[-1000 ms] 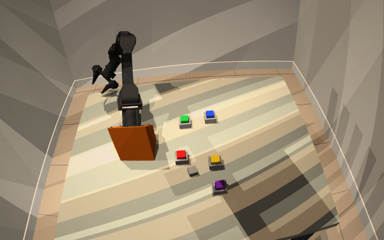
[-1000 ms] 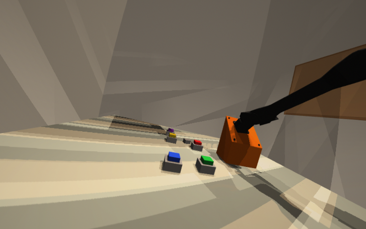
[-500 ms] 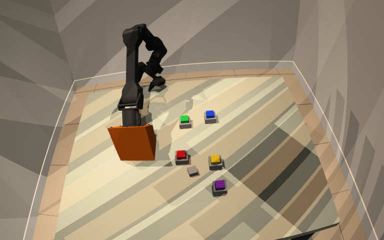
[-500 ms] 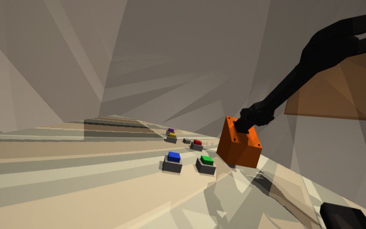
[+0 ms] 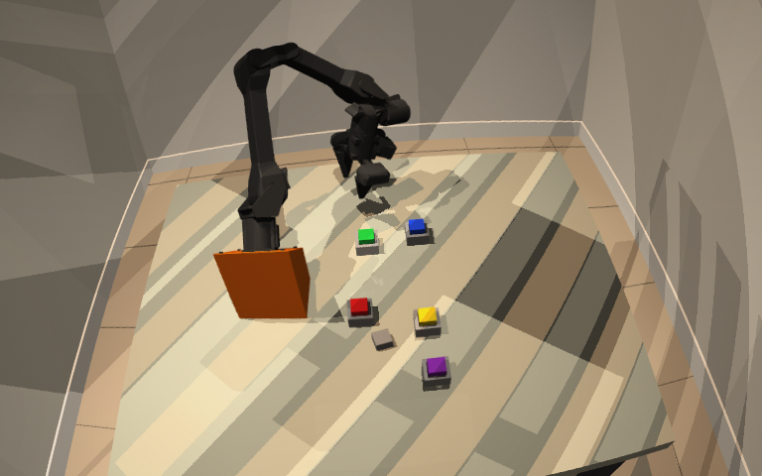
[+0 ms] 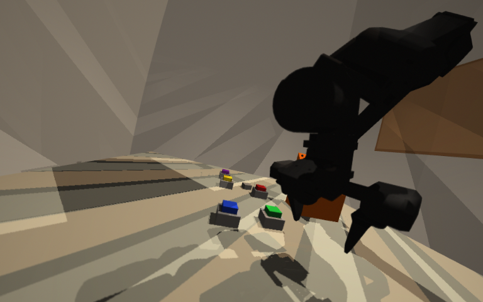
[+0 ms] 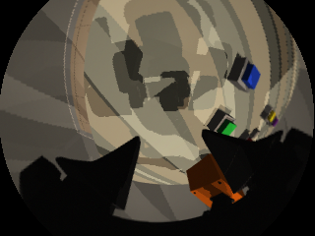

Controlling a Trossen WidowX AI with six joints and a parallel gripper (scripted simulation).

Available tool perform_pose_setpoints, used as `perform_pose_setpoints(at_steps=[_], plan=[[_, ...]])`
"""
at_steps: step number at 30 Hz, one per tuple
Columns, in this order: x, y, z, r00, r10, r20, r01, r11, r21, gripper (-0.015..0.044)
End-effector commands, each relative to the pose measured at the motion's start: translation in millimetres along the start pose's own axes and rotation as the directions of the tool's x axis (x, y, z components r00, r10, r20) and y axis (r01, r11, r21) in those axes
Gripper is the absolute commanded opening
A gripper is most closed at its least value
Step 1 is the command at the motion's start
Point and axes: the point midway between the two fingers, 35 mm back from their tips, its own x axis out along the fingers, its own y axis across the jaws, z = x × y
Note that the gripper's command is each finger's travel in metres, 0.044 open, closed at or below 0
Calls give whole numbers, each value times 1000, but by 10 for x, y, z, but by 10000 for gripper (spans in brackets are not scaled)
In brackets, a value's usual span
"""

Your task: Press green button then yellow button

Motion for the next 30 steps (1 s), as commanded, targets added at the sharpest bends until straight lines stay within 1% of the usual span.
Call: perform_pose_setpoints(at_steps=[1,9,15,17,20,22,29,30], plan=[[-197,-436,-103,998,-8,56,1,993,119,400],[-509,-1146,-448,981,-31,194,-41,934,355,400],[-554,-1256,-540,974,-36,225,-58,915,399,400],[-475,-1269,-515,974,-38,224,-56,915,399,348],[-128,-1287,-427,974,-39,224,-55,915,399,269],[27,-1274,-403,973,-34,226,-60,915,398,216],[46,-1272,-401,973,-33,227,-61,915,398,32],[46,-1272,-401,973,-33,227,-61,915,398,20]])
